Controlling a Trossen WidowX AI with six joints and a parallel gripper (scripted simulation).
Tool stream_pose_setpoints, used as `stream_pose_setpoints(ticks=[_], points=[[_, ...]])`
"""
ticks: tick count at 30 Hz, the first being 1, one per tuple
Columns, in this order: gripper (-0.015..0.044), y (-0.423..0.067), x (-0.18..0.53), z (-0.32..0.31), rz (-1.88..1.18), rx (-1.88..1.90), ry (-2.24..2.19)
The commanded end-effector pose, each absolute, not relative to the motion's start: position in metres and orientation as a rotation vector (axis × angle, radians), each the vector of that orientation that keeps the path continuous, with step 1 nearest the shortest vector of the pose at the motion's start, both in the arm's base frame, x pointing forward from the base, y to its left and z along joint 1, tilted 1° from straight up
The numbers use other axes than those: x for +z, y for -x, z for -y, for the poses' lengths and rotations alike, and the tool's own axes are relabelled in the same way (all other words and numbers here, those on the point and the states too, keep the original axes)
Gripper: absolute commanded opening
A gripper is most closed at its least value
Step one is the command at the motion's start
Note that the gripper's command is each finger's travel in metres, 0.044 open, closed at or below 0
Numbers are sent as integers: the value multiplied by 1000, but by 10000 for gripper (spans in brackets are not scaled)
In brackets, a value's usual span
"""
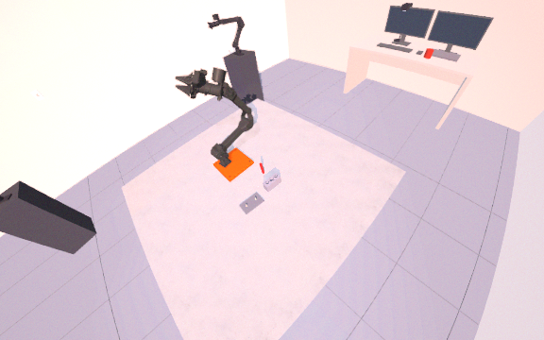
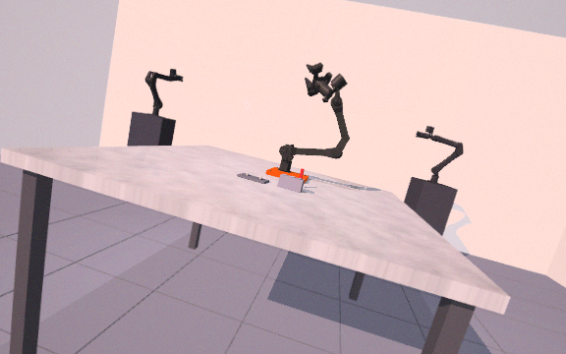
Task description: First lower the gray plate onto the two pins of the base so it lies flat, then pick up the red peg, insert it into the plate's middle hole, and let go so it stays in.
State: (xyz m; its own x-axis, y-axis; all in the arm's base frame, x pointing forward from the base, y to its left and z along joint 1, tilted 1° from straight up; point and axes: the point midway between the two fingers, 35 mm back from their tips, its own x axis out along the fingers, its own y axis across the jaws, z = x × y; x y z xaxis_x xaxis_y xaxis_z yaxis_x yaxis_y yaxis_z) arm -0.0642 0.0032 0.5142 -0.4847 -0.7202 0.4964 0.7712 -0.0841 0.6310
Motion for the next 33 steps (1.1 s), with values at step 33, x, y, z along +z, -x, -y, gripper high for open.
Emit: stream_pose_setpoints(ticks=[33], points=[[440,-249,345,179,-836,-472,368]])
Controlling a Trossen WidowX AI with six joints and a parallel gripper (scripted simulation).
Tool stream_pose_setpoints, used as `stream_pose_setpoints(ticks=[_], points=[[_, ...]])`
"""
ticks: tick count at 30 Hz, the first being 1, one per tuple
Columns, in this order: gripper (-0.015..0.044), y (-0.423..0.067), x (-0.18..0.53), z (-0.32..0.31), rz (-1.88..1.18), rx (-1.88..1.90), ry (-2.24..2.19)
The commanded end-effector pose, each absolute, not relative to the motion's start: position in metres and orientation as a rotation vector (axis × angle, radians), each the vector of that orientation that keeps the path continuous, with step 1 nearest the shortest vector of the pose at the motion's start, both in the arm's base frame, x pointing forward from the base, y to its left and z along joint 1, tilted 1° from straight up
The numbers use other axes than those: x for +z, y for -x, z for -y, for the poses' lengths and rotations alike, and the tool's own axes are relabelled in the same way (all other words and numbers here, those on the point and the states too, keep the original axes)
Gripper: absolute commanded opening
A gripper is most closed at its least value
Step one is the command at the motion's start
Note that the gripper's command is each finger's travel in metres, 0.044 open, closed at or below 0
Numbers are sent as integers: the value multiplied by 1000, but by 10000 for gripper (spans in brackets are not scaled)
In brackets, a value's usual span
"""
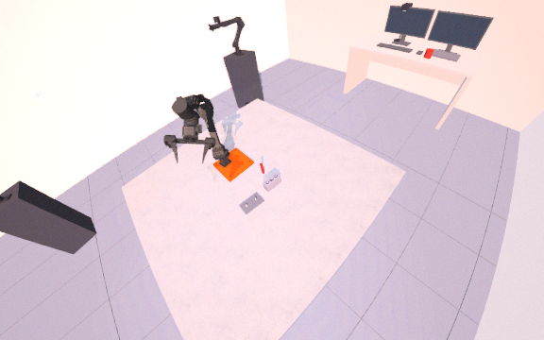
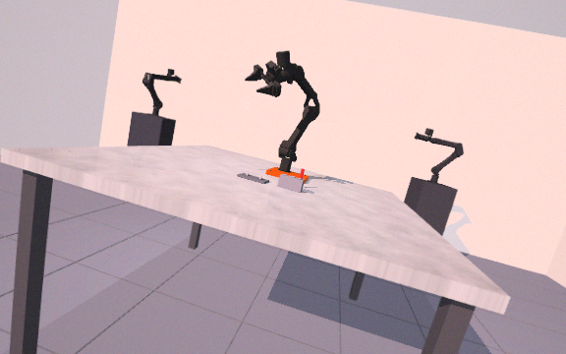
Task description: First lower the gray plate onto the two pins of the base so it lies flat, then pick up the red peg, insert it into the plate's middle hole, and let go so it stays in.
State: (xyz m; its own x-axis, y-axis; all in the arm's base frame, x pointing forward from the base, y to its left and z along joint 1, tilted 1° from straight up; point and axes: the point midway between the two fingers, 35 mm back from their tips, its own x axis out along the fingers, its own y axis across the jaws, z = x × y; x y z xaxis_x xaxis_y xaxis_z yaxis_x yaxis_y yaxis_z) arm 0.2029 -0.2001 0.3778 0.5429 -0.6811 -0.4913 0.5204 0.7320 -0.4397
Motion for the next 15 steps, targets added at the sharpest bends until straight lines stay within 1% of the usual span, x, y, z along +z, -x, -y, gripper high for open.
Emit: stream_pose_setpoints(ticks=[1,8,15], points=[[440,-260,336,172,-872,-408,398],[440,-320,270,107,-1087,81,634],[440,-346,209,22,-1223,641,897]])
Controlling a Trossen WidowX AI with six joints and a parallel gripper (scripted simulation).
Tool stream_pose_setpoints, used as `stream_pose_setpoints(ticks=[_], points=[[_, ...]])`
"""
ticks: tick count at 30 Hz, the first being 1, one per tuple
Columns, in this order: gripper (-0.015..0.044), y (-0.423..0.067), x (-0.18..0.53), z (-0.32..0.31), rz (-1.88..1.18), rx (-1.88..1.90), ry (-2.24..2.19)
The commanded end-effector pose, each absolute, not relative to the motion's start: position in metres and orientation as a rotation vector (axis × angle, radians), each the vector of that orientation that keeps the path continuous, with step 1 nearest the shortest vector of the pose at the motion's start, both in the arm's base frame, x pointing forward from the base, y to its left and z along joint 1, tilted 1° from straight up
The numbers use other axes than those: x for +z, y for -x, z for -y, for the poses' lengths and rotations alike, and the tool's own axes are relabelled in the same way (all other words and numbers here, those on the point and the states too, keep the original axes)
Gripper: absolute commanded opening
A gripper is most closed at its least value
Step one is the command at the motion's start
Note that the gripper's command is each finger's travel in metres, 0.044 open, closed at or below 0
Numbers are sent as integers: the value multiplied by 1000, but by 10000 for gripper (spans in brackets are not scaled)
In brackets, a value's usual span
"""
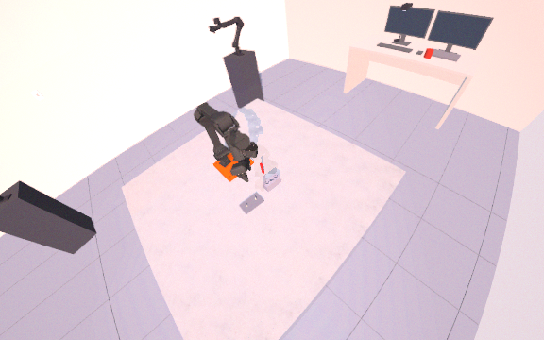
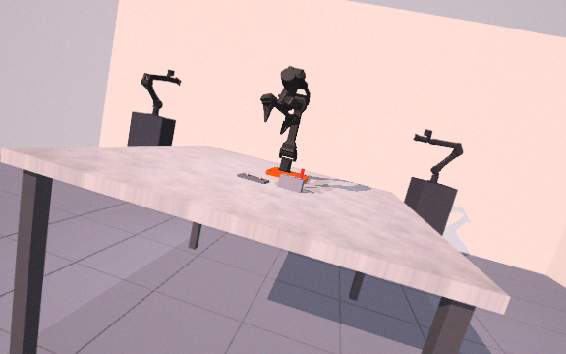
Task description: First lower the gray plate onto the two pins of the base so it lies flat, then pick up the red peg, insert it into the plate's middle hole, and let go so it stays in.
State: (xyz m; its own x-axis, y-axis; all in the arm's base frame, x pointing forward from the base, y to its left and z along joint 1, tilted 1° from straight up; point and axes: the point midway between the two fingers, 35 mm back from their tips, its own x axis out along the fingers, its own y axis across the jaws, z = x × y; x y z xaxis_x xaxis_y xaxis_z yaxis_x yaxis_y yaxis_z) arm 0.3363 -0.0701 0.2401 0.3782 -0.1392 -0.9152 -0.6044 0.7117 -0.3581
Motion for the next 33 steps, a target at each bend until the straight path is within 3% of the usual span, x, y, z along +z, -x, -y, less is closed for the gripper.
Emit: stream_pose_setpoints(ticks=[1,7,17,23,33], points=[[440,-347,201,9,-1235,724,933],[440,-345,170,-41,-1264,1054,1067],[440,-347,168,-42,-1264,1053,1067],[440,-349,107,-43,-1264,1054,1067],[440,-352,90,-45,-1264,1054,1067]])
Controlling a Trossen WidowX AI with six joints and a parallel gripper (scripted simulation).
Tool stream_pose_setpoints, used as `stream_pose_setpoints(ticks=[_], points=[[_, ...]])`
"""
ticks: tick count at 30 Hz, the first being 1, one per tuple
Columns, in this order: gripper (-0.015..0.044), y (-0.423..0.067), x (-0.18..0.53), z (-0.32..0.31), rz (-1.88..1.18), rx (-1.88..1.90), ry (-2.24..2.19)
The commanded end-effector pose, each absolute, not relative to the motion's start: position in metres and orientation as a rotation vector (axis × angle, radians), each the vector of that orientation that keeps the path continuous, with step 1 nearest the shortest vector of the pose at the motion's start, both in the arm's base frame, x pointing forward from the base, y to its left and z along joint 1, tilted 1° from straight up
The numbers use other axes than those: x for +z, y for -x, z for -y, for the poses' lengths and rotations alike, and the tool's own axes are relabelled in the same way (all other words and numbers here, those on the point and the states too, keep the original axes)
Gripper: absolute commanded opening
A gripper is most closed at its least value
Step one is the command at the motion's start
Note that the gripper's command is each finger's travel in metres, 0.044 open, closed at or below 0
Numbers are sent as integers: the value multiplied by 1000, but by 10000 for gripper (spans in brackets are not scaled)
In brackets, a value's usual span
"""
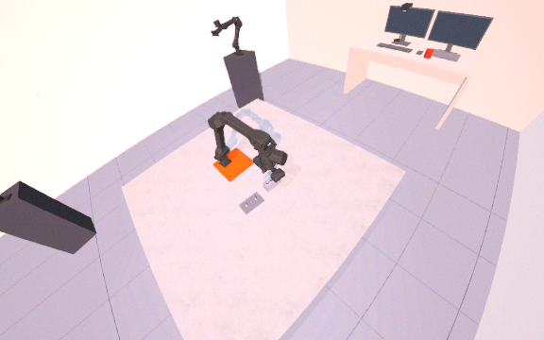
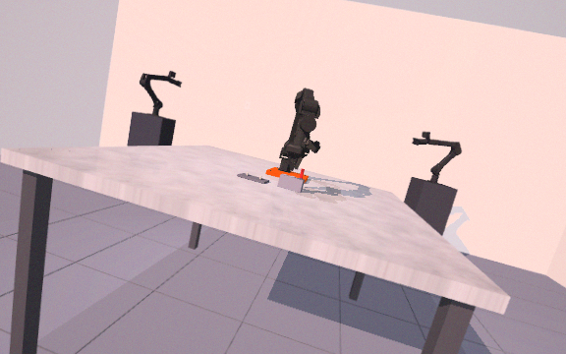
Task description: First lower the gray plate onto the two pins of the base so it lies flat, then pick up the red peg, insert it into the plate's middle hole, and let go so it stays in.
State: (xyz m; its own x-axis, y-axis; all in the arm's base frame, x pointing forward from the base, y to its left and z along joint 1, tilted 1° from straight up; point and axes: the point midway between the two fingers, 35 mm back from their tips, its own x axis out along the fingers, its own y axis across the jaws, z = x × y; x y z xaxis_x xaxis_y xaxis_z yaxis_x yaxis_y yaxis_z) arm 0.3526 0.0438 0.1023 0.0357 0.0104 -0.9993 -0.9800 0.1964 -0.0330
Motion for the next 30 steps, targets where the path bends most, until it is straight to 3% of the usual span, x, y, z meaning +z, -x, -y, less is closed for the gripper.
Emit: stream_pose_setpoints(ticks=[1,30], points=[[440,-352,90,-45,-1264,1054,1067],[440,-354,47,-46,-1264,1054,1067]])
